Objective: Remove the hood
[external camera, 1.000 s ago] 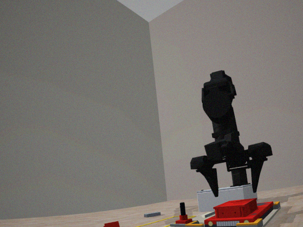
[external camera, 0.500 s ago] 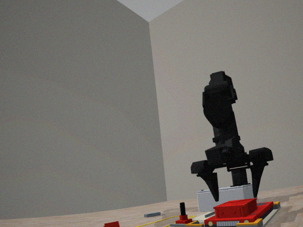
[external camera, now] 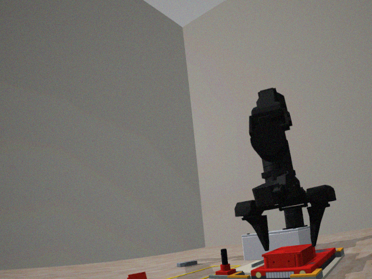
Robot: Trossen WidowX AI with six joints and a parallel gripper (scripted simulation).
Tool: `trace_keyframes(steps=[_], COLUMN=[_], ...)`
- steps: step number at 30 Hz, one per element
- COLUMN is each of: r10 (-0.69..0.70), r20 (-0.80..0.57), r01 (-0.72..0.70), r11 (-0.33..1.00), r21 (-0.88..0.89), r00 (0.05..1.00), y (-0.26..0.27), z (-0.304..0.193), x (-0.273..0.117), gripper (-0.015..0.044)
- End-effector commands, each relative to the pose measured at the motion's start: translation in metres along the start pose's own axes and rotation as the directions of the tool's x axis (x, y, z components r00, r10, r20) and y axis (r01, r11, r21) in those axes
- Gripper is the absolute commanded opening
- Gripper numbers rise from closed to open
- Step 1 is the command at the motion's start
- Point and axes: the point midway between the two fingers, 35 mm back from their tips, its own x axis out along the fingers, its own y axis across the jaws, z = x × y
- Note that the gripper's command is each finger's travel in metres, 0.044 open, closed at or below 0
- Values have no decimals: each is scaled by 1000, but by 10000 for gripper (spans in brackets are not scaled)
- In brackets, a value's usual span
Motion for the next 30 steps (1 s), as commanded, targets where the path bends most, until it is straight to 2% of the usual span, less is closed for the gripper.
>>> trace_keyframes(steps=[1, 30], r10=[3, 3], r20=[-6, -6], r01=[-3, -3], r11=[1000, 1000], r21=[3, 3], r00=[1000, 1000], y=[0, 0], z=[-2, -2], x=[3, 18], gripper=[440, 440])
